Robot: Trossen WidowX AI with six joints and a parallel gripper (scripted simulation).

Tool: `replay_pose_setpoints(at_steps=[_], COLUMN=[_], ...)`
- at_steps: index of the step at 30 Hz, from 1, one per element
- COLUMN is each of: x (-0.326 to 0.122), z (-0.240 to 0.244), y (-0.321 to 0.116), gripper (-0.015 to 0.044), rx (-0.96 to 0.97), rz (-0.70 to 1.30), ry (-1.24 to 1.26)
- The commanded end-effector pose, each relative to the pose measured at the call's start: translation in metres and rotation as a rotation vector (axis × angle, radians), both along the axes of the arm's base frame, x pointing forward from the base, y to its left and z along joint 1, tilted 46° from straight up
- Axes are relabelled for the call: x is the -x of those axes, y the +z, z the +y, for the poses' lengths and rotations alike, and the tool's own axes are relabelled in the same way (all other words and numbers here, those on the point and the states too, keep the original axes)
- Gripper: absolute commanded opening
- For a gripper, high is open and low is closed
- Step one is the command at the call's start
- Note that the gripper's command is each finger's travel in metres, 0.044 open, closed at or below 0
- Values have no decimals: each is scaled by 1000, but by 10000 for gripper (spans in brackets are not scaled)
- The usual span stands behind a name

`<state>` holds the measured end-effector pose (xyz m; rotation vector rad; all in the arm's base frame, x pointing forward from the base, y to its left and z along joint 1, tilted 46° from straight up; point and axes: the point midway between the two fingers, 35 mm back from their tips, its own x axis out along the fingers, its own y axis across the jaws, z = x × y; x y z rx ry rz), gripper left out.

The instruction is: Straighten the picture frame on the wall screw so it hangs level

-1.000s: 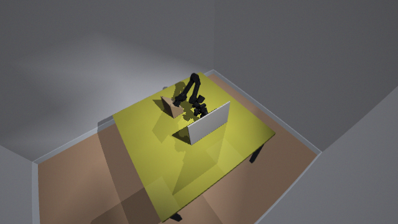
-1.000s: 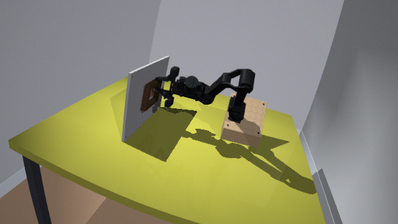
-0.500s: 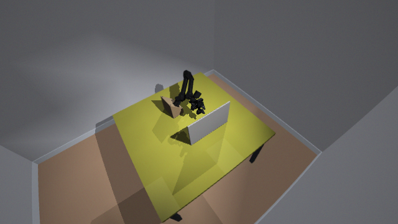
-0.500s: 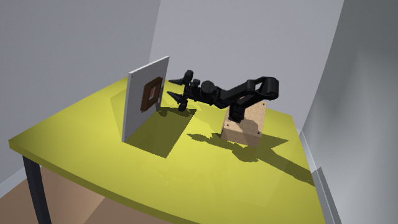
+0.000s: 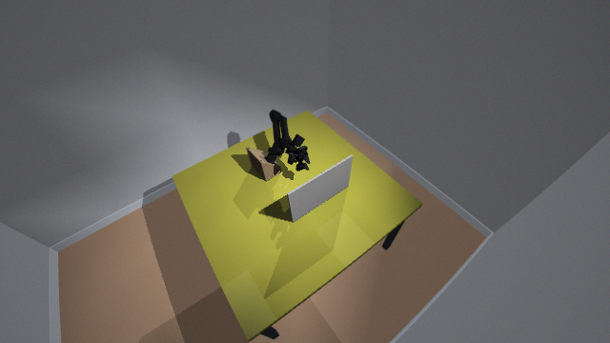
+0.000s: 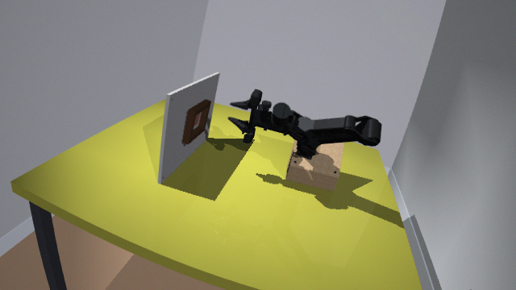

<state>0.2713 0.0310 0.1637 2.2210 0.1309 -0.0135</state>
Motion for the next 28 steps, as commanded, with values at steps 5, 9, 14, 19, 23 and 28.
replay_pose_setpoints(at_steps=[5, 9, 14, 19, 23, 28], x=[28, 48, 67, 61, 67, 67], z=[-14, -19, -20, -21, -20, -20], y=[18, 21, 19, 18, 19, 19], gripper=[260, 260, 260, 260, 260, 260], rx=[14, 17, 18, 14, 22, 22], rz=[10, 19, 26, 25, 22, 22], ry=[19, 26, 31, 23, 41, 41])
